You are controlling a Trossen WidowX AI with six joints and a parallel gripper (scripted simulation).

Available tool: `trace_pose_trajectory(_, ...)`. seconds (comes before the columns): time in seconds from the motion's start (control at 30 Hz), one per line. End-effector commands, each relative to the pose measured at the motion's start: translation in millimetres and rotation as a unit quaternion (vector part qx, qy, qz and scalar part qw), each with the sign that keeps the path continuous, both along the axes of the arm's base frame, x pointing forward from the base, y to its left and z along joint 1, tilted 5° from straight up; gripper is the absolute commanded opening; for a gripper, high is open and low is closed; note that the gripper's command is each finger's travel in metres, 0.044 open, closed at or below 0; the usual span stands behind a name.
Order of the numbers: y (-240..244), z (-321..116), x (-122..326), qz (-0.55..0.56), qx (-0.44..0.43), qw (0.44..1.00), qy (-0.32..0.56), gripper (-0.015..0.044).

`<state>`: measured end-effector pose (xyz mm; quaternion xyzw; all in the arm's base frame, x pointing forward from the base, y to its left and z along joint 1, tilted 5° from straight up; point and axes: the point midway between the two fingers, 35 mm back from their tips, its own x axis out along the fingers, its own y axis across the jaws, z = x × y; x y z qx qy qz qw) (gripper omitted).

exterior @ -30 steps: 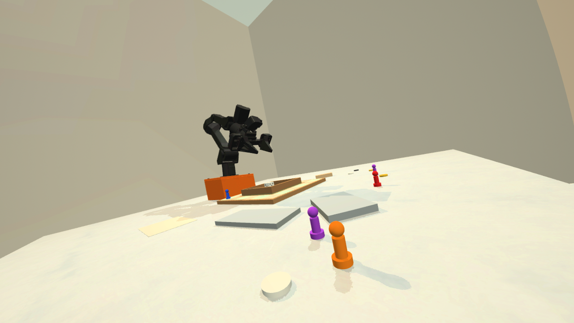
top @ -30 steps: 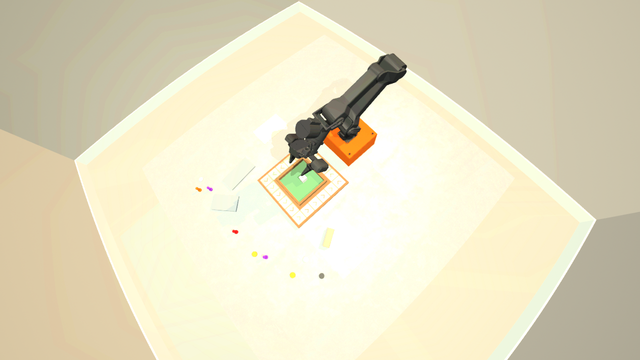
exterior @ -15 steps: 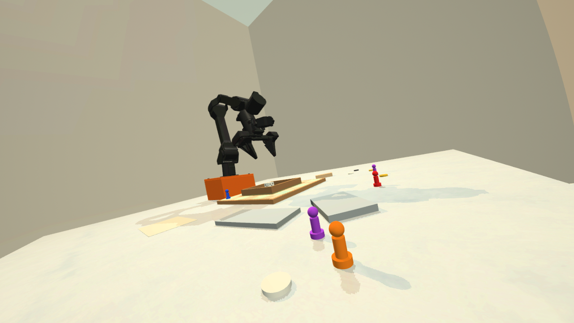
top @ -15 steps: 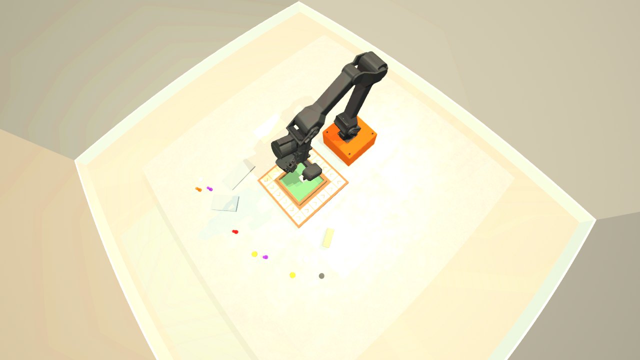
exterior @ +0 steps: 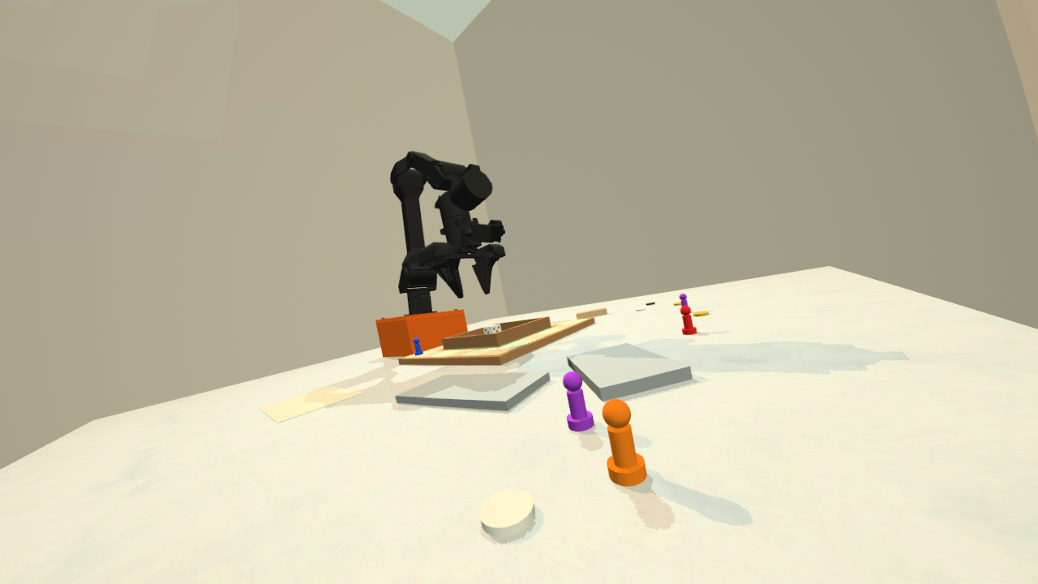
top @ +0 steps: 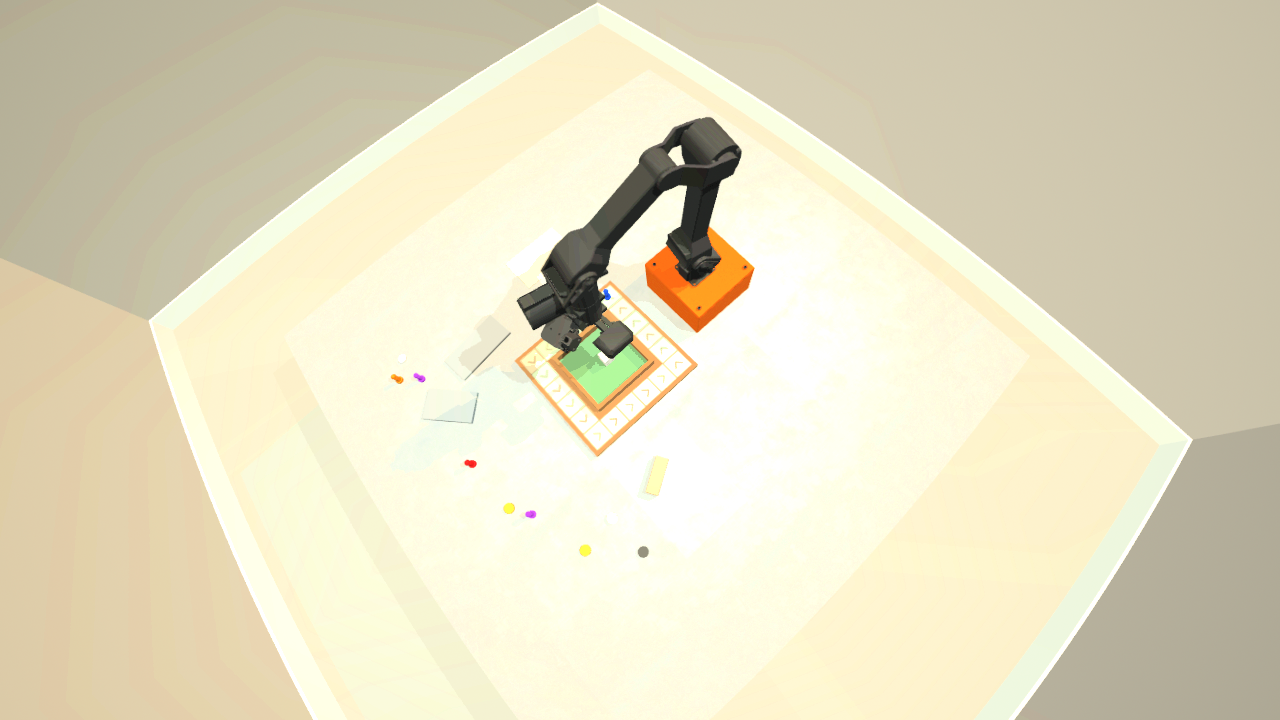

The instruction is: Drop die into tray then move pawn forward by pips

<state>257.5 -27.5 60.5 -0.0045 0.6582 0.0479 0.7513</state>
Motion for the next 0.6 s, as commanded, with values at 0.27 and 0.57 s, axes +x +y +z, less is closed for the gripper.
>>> trace_pose_trajectory(0.27, -88, -38, -89, 0.097, -0.011, 0.995, 0.032, 0.0200)
trace_pose_trajectory(0.57, -88, -49, -91, 0.099, -0.010, 0.995, 0.032, 0.0200)
